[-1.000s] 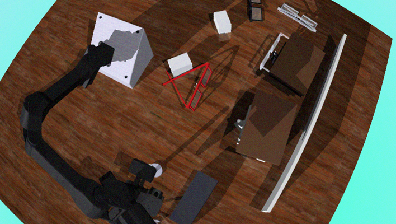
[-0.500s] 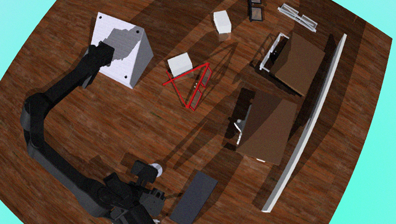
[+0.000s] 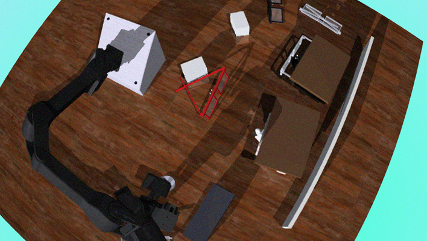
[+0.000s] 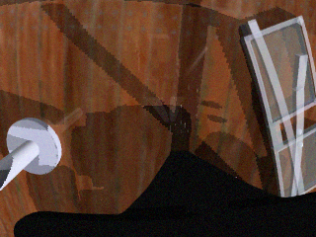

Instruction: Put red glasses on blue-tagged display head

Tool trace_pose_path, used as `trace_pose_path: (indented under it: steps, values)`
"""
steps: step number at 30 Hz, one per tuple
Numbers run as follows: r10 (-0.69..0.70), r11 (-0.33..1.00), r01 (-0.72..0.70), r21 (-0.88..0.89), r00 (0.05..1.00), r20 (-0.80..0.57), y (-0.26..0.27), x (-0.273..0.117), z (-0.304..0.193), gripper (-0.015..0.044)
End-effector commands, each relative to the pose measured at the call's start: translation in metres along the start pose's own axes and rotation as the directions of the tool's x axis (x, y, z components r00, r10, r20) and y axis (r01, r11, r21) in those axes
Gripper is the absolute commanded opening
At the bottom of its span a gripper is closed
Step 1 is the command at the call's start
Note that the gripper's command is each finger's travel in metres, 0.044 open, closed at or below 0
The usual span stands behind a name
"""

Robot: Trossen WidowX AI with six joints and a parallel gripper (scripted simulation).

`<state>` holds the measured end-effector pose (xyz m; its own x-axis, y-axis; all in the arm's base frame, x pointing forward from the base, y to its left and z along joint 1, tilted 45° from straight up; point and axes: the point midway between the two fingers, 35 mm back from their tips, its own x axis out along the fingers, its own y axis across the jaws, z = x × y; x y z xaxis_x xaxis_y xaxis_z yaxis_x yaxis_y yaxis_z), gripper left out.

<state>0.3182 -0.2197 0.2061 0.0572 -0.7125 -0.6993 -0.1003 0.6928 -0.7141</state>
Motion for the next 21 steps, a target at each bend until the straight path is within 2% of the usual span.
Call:
trace_pose_path:
  steps: [1,21]
  values:
    - [0.004,1.0,-0.004,-0.005,1.0,0.001,0.0,0.001,0.001,0.0]
    - [0.003,1.0,-0.003,-0.005,1.0,0.001,-0.012,0.001,0.002,0.0]
